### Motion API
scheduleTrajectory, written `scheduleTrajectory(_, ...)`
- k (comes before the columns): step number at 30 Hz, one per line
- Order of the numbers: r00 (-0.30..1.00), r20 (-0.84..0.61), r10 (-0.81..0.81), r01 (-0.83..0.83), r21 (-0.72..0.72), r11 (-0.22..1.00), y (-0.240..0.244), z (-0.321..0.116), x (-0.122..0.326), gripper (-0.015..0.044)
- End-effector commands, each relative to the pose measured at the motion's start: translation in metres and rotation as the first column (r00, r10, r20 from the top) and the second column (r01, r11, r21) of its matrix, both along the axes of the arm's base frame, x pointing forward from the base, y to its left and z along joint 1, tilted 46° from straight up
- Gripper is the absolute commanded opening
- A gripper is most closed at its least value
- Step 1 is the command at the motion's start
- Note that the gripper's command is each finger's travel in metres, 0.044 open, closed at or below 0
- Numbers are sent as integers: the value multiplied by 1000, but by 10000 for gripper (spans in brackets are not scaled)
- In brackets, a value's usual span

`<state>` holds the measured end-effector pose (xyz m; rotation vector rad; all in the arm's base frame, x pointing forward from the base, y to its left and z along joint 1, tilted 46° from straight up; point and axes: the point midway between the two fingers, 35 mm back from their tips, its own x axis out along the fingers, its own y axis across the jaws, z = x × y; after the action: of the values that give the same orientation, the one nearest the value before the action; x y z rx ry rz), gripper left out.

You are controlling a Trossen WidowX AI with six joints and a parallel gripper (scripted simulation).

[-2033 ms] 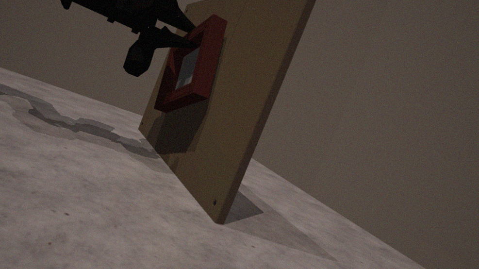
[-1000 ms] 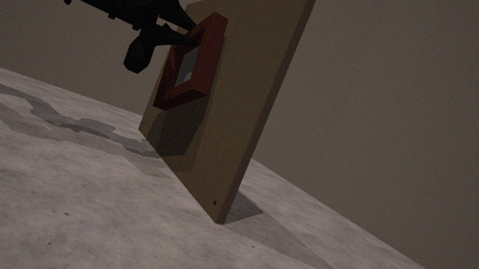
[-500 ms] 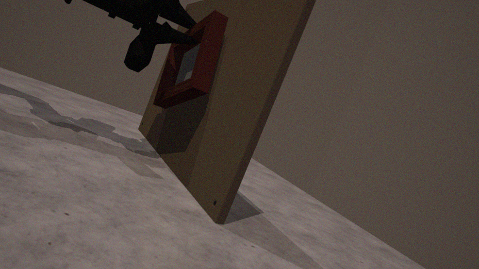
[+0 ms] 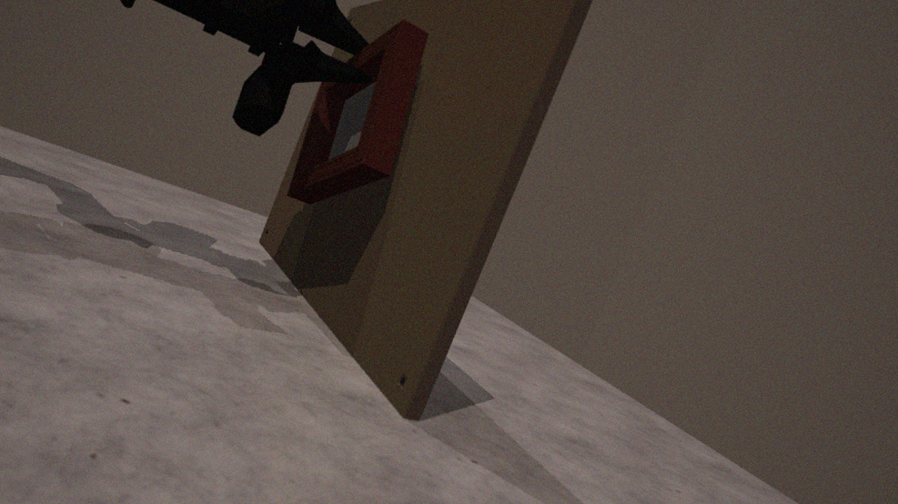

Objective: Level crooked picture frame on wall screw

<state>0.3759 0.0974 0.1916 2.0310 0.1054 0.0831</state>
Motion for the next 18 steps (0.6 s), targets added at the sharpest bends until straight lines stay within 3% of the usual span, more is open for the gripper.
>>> scheduleTrajectory(1, 1000, 7, -9, 9, 6, 1000, -3, 2, 1, 0)
scheduleTrajectory(18, 1000, 7, -9, 9, 6, 1000, -4, 1, 1, 0)
